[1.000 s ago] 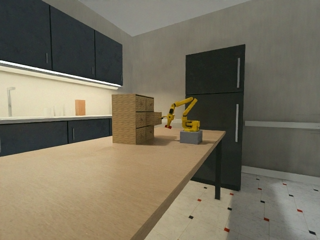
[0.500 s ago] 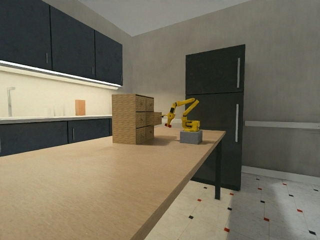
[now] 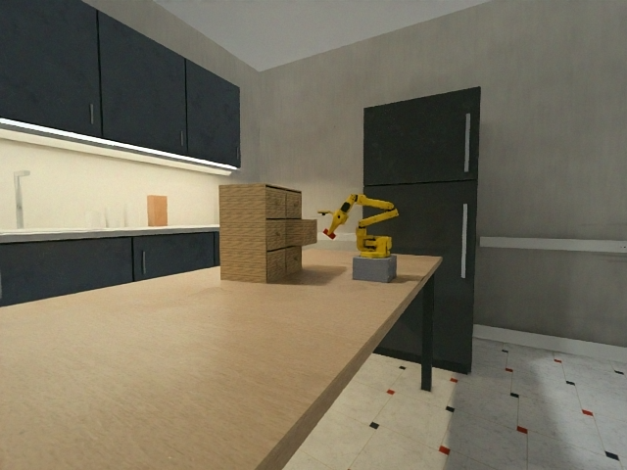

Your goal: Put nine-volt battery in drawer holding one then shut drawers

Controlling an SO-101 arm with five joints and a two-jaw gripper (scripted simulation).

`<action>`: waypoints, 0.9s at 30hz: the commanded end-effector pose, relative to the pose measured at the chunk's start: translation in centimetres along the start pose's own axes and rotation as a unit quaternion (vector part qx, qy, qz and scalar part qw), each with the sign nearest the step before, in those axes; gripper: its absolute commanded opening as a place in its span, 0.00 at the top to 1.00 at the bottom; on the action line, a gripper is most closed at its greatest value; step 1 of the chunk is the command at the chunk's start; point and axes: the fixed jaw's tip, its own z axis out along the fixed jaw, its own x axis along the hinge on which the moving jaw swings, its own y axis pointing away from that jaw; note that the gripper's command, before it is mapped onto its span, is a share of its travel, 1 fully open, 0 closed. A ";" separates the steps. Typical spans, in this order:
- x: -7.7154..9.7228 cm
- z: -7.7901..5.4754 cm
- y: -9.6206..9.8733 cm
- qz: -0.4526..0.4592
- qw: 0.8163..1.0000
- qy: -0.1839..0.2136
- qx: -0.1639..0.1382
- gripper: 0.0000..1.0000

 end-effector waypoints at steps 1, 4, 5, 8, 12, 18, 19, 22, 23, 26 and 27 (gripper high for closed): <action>0.0 -0.4 0.1 -0.002 1.000 -0.011 -0.003 1.00; 0.0 -0.4 0.1 -0.002 1.000 -0.011 -0.003 1.00; 0.0 -0.4 0.1 -0.002 1.000 -0.011 -0.003 1.00; 0.0 -0.4 0.1 -0.002 1.000 -0.011 -0.003 1.00; 0.0 -0.4 0.1 -0.002 1.000 -0.011 -0.003 1.00; -0.3 -0.7 0.1 -0.002 1.000 -0.024 -0.003 1.00; -0.6 -1.0 0.1 -0.002 0.999 -0.037 -0.004 1.00; -1.4 -2.0 0.2 -0.003 0.997 -0.075 -0.005 1.00; -1.6 -2.4 0.2 -0.003 0.996 -0.087 -0.005 1.00; -2.3 -3.5 0.2 -0.004 0.992 -0.125 -0.006 1.00; -2.4 -3.8 0.2 -0.004 0.990 -0.138 -0.006 1.00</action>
